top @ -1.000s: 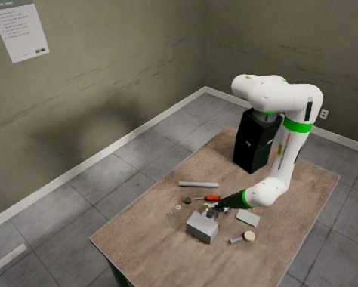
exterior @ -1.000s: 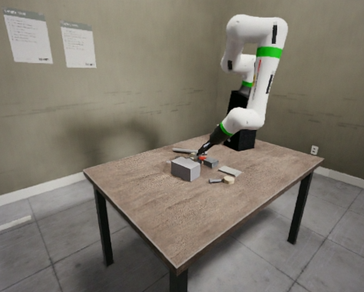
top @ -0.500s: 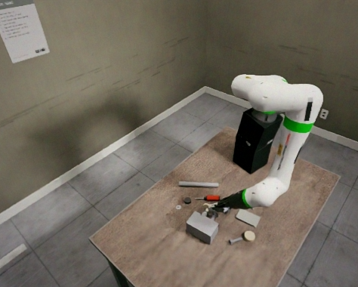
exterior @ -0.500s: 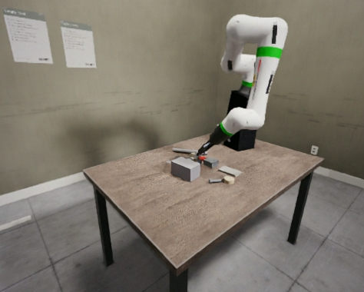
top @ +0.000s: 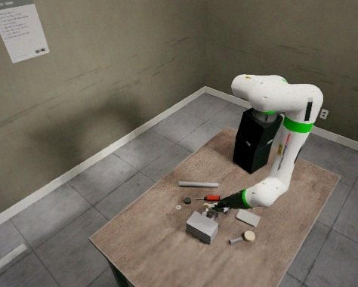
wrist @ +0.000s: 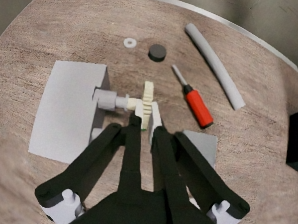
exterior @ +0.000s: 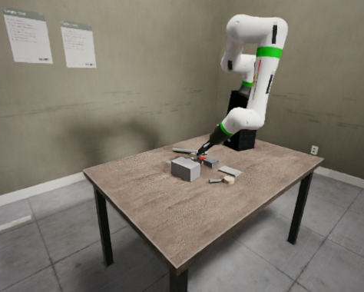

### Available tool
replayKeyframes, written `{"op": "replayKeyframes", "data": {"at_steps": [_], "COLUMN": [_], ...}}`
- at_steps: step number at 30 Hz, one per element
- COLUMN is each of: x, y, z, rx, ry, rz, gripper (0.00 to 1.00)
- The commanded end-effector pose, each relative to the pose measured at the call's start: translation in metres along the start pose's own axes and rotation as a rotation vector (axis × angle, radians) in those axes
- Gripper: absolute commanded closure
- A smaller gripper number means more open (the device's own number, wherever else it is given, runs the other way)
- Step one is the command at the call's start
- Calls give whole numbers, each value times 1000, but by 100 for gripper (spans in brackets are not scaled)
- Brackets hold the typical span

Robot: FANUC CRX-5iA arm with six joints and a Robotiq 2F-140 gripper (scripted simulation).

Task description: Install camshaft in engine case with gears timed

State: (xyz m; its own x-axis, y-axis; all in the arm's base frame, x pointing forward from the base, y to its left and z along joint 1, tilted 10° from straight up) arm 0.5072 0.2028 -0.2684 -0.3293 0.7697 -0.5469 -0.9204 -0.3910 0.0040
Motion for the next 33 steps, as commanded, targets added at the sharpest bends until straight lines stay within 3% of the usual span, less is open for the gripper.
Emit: {"op": "replayKeyframes", "data": {"at_steps": [1,33], "x": [0,-1], "y": [-1,-9], "z": [1,1], "rx": [-1,-1], "ry": [0,0], "rz": [-1,-1], "gripper": [86,86]}}
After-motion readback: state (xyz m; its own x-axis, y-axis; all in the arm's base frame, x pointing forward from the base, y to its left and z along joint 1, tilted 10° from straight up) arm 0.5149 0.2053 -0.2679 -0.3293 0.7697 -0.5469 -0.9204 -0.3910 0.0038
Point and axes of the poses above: the point where the finger pads meet when closed, its own z axis back along the fingers, its own y axis across the jaws, x = y × z, the point moved 3 cm from there along z, back along the fingers, and after that the axes turned 6 degrees about z, right-handed, at the moved point
